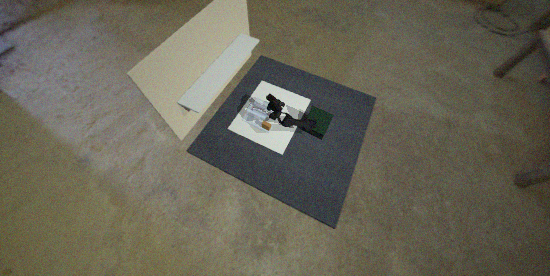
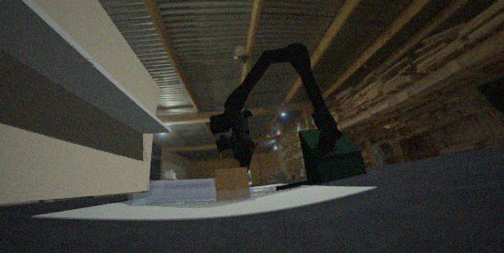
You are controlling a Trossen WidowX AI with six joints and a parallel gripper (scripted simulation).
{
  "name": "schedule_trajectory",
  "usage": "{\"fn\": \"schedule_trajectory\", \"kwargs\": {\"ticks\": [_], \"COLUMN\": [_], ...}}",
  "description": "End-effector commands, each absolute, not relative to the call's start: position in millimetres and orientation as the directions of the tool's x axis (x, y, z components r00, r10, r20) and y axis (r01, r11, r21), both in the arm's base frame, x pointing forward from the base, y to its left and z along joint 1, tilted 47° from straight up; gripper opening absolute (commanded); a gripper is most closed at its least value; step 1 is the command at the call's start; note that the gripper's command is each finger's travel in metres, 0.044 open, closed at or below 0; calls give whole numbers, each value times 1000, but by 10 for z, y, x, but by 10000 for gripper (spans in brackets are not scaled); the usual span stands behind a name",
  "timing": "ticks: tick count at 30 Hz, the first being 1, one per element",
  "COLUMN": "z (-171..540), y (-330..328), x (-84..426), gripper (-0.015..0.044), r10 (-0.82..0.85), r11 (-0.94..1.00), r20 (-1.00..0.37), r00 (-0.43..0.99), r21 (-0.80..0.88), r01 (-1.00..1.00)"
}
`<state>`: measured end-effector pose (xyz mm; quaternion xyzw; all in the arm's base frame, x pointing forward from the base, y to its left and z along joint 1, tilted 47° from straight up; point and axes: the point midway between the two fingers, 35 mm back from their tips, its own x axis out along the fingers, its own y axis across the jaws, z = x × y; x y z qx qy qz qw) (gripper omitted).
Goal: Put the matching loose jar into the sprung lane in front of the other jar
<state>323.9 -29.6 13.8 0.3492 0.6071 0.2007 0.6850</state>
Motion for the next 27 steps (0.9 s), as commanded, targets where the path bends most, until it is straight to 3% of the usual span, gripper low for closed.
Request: {"fn": "schedule_trajectory", "kwargs": {"ticks": [1, 27], "z": [176, 214], "y": [-316, -359], "x": [3319, 3421], "gripper": [0, 0], "r10": [698, 698], "r11": [676, 676], "r20": [-688, -688], "r00": [201, 201], "r21": [725, 725], "r01": [134, 134]}}
